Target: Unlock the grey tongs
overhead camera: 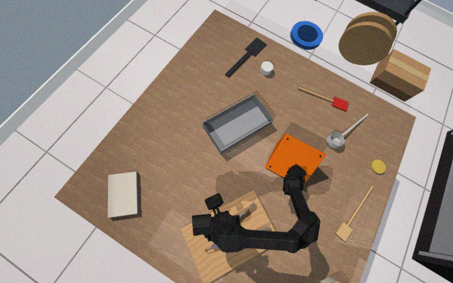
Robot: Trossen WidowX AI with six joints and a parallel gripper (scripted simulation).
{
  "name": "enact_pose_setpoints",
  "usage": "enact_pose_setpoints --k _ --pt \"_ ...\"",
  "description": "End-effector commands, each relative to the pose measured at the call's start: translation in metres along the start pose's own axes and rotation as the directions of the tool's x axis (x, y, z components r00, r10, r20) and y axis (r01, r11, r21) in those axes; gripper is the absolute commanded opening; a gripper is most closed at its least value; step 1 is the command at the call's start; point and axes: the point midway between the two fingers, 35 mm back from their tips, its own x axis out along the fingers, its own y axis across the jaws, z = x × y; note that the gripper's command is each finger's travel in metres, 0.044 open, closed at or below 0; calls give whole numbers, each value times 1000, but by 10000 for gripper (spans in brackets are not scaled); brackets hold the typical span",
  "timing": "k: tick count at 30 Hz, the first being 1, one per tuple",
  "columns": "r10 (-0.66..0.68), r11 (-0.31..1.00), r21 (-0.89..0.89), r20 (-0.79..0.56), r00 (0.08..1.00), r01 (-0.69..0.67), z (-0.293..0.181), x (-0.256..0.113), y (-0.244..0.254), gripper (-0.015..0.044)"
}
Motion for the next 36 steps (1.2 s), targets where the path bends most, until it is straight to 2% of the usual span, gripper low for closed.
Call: enact_pose_setpoints --k 1,6,11,16,36 --pt "-10 1000 15 35 999 9 -1 -28 -36 440" --pt "-25 999 38 96 995 21 -8 -61 -71 440" --pt "-33 999 40 106 994 29 -9 -65 -72 440" --pt "-114 993 53 181 977 106 -14 -92 -65 440" --pt "-118 992 54 185 976 110 -14 -94 -65 440"
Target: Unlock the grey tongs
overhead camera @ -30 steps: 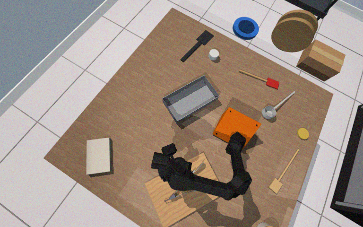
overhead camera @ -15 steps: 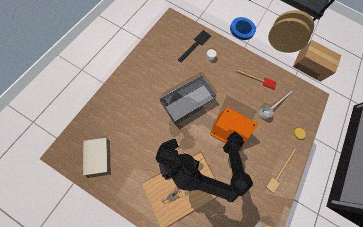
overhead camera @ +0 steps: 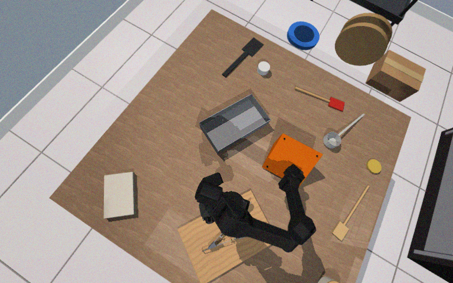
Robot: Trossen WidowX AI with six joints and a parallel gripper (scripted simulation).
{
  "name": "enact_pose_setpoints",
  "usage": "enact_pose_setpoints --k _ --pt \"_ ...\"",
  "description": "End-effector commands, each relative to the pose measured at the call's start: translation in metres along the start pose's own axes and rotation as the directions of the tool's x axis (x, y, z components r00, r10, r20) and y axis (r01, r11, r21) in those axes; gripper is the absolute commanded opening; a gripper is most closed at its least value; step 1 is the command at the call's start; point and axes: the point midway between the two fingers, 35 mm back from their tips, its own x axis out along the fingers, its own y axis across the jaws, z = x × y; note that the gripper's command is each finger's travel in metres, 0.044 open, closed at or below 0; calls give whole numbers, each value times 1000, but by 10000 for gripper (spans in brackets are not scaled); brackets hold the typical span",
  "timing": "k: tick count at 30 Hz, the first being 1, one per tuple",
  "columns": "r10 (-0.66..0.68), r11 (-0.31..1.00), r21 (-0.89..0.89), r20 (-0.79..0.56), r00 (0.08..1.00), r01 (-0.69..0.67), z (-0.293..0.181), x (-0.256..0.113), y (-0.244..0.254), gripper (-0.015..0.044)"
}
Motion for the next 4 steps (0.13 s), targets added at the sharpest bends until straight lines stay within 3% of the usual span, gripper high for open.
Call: enact_pose_setpoints --k 1,4 --pt "3 1000 -6 2 1000 -3 0 0 1 440" --pt "3 1000 -6 2 1000 -3 0 0 1 440"
